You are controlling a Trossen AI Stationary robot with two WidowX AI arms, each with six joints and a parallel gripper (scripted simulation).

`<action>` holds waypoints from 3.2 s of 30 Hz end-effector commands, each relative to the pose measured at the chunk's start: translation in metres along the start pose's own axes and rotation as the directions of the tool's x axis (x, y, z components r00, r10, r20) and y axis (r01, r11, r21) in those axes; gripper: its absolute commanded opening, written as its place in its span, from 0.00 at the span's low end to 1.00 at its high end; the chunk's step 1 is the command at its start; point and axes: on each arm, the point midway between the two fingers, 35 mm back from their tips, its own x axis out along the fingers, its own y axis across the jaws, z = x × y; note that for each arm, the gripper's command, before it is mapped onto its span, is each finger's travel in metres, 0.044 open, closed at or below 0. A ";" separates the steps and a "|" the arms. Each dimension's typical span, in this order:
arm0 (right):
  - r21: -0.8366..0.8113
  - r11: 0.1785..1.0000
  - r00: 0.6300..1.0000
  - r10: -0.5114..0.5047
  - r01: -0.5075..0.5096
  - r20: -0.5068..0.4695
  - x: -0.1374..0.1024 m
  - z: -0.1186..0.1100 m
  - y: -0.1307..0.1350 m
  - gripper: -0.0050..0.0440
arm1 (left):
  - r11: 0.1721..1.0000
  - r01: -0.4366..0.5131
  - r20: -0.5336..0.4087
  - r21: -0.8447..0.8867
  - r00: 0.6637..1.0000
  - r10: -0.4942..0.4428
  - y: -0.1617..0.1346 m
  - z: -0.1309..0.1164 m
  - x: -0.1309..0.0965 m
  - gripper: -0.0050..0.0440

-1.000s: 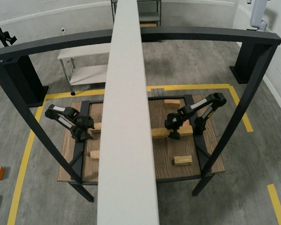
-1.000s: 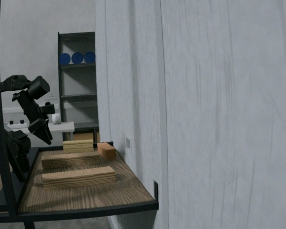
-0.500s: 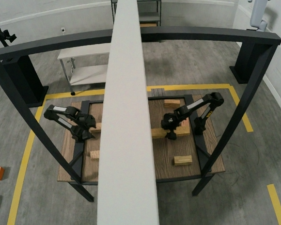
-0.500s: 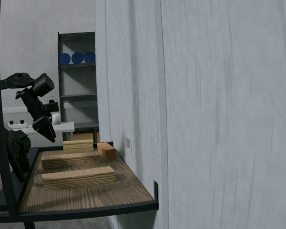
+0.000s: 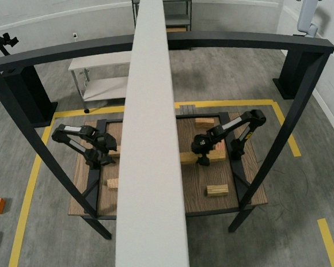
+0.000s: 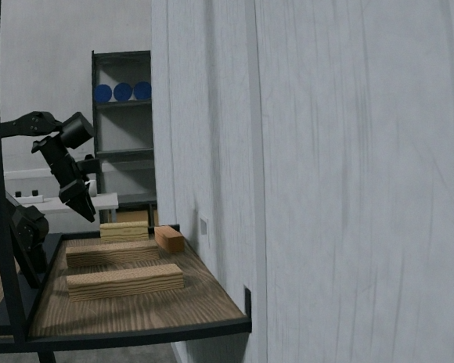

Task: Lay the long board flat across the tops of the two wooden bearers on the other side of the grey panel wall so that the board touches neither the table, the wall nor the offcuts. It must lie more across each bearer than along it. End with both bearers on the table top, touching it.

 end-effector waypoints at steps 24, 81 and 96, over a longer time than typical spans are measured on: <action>0.009 1.000 0.996 0.026 -0.027 0.086 -0.009 0.029 0.003 0.65 | 1.000 0.002 0.022 -0.004 1.000 -0.002 0.001 0.021 -0.004 0.92; -0.003 1.000 0.995 0.008 -0.008 0.104 0.030 0.124 0.003 0.65 | 1.000 0.002 0.022 -0.004 1.000 -0.002 0.001 0.021 -0.004 0.92; 0.022 0.999 0.994 0.021 -0.023 0.112 0.028 0.122 0.002 0.65 | 1.000 0.002 0.022 -0.004 1.000 -0.002 0.001 0.021 -0.004 0.92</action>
